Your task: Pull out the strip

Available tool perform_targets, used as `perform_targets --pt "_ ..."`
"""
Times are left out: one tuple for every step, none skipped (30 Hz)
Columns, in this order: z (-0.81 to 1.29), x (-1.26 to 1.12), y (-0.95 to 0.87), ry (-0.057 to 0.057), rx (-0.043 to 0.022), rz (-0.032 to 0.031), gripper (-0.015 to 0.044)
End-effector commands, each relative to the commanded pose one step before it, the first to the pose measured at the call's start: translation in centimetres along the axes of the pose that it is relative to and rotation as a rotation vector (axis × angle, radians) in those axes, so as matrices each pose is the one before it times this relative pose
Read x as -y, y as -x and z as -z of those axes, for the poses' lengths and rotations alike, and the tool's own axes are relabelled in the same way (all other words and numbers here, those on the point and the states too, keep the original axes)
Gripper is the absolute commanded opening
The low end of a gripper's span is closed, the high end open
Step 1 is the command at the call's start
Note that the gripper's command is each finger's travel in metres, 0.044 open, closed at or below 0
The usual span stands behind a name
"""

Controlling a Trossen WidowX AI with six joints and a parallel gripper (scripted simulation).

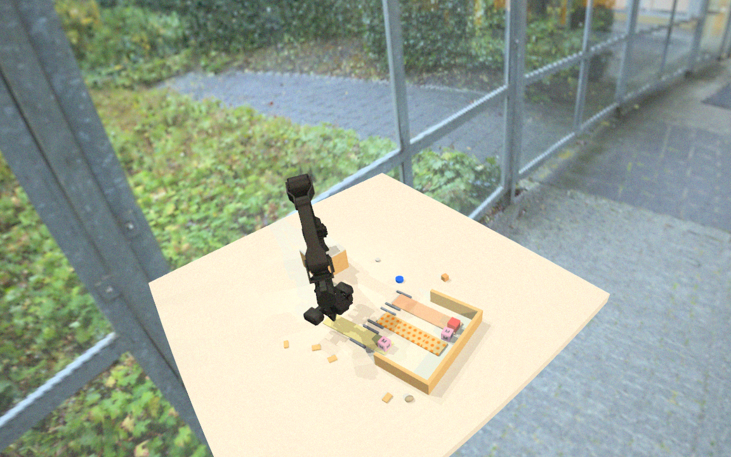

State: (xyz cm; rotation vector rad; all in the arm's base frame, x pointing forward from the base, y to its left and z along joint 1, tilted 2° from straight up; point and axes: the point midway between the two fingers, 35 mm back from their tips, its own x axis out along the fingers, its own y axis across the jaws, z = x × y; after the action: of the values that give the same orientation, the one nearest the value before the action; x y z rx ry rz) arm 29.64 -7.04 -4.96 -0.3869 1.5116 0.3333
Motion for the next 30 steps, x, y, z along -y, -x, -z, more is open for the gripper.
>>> perform_targets --pt "1.627 -0.316 -0.533 -0.0053 -0.03287 -0.01143 0.0000" --pt "0.134 0.000 -0.002 0.0000 -0.00013 0.00000 0.0000" --pt "0.130 0.001 -0.002 0.0000 -0.00012 0.00000 0.0000" --pt "0.134 0.000 -0.002 0.0000 -0.00013 0.00000 0.0000" --pt "0.130 0.001 -0.002 0.0000 -0.00012 0.00000 0.0000" --pt "0.134 0.000 -0.002 0.0000 -0.00013 0.00000 0.0000" --pt "0.129 0.001 -0.002 0.0000 -0.00012 0.00000 0.0000" --pt "0.133 0.000 -0.002 0.0000 -0.00013 0.00000 0.0000" --pt "0.128 0.001 -0.002 0.0000 -0.00012 0.00000 0.0000" --pt "0.133 0.000 -0.002 0.0000 -0.00013 0.00000 0.0000" --pt "0.128 0.001 -0.002 0.0000 -0.00012 0.00000 0.0000" --pt "0.133 0.000 -0.002 0.0000 -0.00013 0.00000 0.0000" --pt "0.128 0.001 -0.002 0.0000 -0.00012 0.00000 0.0000" --pt "0.132 0.000 -0.002 0.0000 -0.00012 0.00000 0.0000" --pt "0.127 0.001 -0.002 0.0000 -0.00012 0.00000 0.0000" --pt "0.132 0.000 -0.002 0.0000 -0.00012 0.00000 0.0000" --pt "0.127 0.001 -0.002 0.0000 -0.00012 0.00000 0.0000" --pt "0.132 0.000 -0.002 0.0000 -0.00012 0.00000 0.0000" --pt "0.101 0.000 -0.001 0.0000 -0.00009 0.00000 0.0000" --pt "0.061 0.000 -0.001 0.0000 -0.00006 0.00000 0.0000" --pt "0.020 0.000 0.000 0.0000 -0.00002 0.00000 0.0000" --pt "0.000 0.000 0.000 0.0000 0.00000 0.00000 0.0000" --pt "0.000 0.000 0.000 0.0000 0.00000 0.00000 0.0000" --pt "0.000 0.000 0.000 0.0000 0.00000 0.00000 0.0000" --pt "0.000 0.000 0.000 0.0000 0.00000 0.00000 0.0000" --pt "0.000 0.000 0.000 0.0000 0.00000 0.00000 0.0000" --pt "0.000 0.000 0.000 0.0000 0.00000 0.00000 0.0000" --pt "0.000 0.000 0.000 0.0000 0.00000 0.00000 0.0000" --pt "0.000 0.000 0.000 0.0000 0.00000 0.00000 0.0000" --pt "0.000 0.000 0.000 0.0000 0.00000 0.00000 0.0000"
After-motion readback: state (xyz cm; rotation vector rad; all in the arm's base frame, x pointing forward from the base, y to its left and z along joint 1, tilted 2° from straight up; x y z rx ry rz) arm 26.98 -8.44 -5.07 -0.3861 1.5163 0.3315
